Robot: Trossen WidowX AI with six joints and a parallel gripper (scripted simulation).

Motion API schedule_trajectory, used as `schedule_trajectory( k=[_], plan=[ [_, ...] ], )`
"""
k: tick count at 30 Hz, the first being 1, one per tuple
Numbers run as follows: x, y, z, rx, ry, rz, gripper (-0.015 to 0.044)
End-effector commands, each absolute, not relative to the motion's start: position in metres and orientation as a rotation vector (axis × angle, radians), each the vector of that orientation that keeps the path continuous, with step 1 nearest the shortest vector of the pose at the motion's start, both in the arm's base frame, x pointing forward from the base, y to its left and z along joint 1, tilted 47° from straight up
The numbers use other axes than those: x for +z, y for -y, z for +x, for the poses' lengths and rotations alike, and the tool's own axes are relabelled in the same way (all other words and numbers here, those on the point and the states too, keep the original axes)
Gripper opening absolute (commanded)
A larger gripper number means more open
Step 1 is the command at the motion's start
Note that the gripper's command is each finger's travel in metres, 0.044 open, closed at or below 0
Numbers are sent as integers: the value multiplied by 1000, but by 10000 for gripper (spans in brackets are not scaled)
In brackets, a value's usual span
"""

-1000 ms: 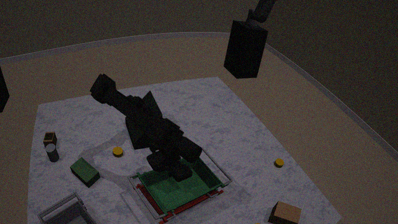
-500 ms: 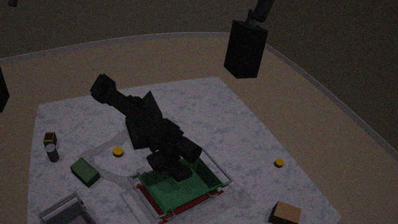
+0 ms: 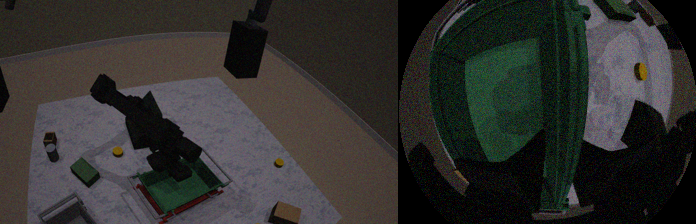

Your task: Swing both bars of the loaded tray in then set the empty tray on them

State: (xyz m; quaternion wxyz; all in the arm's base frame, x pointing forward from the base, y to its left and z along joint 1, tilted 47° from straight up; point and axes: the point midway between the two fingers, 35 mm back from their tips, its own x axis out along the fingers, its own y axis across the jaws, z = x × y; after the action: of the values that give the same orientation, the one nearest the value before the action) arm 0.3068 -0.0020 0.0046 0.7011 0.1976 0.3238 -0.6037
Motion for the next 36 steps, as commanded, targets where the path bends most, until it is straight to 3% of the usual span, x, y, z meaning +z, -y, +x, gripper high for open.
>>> schedule_trajectory(
  k=[1,14,36],
  plan=[
    [1,10,300,-1372,-737,423,0],
    [1,10,300,-1372,-737,423,0],
    [1,10,300,-1372,-737,423,323]
  ],
)
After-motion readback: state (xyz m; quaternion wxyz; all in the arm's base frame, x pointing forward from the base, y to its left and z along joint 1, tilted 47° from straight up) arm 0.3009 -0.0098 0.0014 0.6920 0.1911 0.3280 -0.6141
